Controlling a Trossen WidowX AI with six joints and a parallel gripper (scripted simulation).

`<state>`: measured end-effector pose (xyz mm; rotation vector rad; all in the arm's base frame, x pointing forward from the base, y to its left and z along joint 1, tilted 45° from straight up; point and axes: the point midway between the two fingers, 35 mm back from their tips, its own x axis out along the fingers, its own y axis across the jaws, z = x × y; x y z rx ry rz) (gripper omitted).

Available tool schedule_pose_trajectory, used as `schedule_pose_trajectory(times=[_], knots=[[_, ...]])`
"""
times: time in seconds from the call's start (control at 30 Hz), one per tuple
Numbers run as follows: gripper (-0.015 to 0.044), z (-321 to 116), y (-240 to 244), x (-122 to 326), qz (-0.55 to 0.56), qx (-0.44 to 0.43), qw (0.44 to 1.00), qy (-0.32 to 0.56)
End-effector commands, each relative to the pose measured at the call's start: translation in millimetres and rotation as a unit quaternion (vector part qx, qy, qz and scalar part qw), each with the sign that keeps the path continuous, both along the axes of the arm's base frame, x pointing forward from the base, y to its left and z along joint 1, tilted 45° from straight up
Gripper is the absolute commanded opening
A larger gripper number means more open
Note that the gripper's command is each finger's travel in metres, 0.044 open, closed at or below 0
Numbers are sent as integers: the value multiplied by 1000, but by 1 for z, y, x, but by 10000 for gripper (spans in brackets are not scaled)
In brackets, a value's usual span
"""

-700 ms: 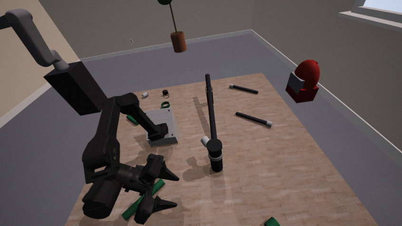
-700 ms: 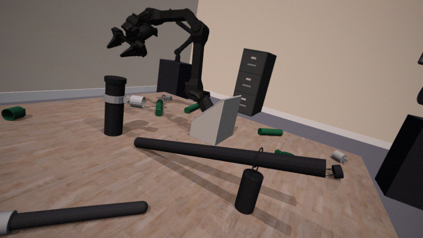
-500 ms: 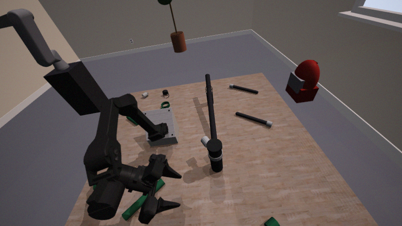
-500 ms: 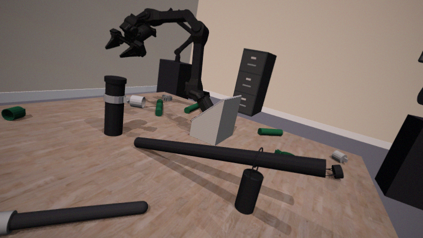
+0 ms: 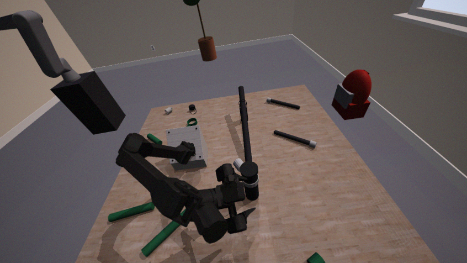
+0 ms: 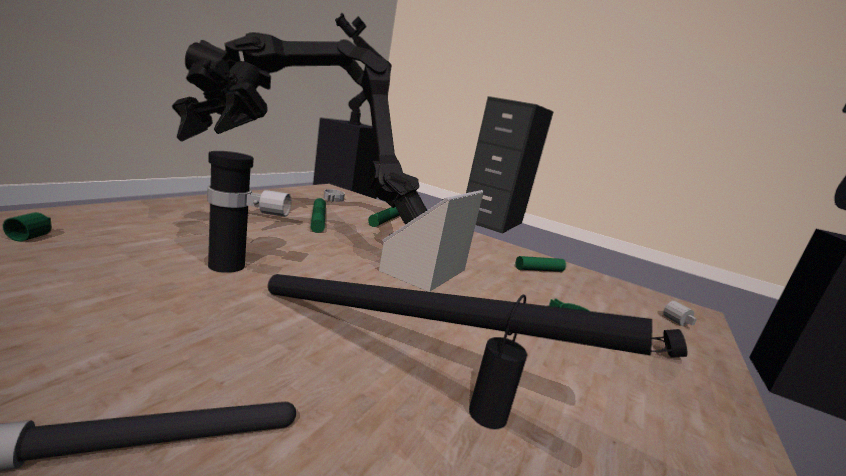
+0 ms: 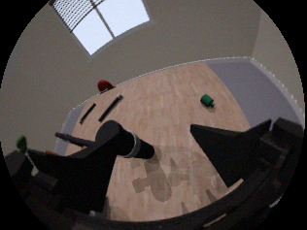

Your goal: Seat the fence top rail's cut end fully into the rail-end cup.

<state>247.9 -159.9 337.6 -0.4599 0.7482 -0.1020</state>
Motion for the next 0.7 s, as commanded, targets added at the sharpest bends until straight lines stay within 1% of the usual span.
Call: schedule_pose_trajectory(times=[0.0,0.13,0.27,0.33,0.47,0.67], knots=[[440,-28,25,35,-3,48,998,34],[440,-57,61,67,-9,80,994,71],[440,-85,105,91,-17,94,990,105],[440,-102,129,90,-11,89,987,133],[440,-136,159,90,-36,68,981,176],[440,-182,203,81,-81,1,974,211]])
